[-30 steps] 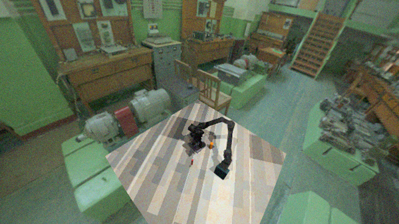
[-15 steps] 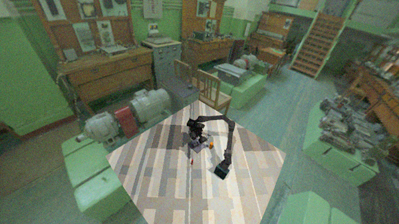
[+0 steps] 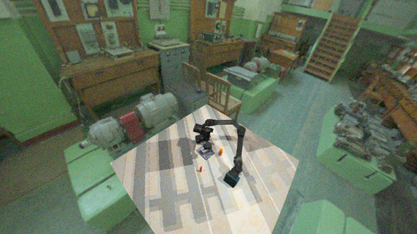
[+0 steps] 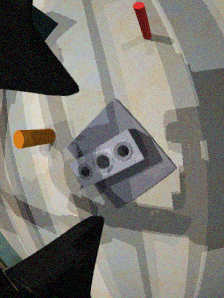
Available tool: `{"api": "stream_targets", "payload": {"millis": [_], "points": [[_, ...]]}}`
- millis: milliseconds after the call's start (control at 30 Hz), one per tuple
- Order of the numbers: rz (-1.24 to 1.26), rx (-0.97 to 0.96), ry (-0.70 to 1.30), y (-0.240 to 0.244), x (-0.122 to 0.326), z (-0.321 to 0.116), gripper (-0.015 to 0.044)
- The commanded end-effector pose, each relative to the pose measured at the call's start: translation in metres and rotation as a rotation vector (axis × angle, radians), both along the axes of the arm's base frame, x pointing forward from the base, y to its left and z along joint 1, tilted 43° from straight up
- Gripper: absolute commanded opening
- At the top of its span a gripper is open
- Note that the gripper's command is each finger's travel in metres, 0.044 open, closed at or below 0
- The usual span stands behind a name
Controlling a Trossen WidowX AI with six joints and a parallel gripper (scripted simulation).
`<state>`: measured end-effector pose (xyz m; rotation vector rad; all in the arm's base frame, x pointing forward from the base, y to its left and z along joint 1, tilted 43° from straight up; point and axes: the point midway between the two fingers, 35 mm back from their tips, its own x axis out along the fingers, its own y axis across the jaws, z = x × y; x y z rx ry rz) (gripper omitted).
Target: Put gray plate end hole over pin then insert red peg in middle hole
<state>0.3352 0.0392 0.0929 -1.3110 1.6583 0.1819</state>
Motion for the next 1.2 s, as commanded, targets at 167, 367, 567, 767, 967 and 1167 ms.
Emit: {"api": "stream_targets", "payload": {"millis": [167,367,567,767,967,1167], "points": [[-0.616,0.060,-0.521,0.052,-0.032,-0.048,0.0440],[-0.894,0.075,-0.762,0.074,-0.053,-0.071,0.0440],[-1.103,0.084,-0.948,0.087,-0.066,-0.084,0.0440],[-1.309,0.091,-1.137,0.098,-0.081,-0.098,0.0440],[-1.522,0.100,-1.337,0.106,-0.094,-0.109,0.0440],[-1.548,0.101,-1.362,0.106,-0.095,-0.110,0.0440]]}}
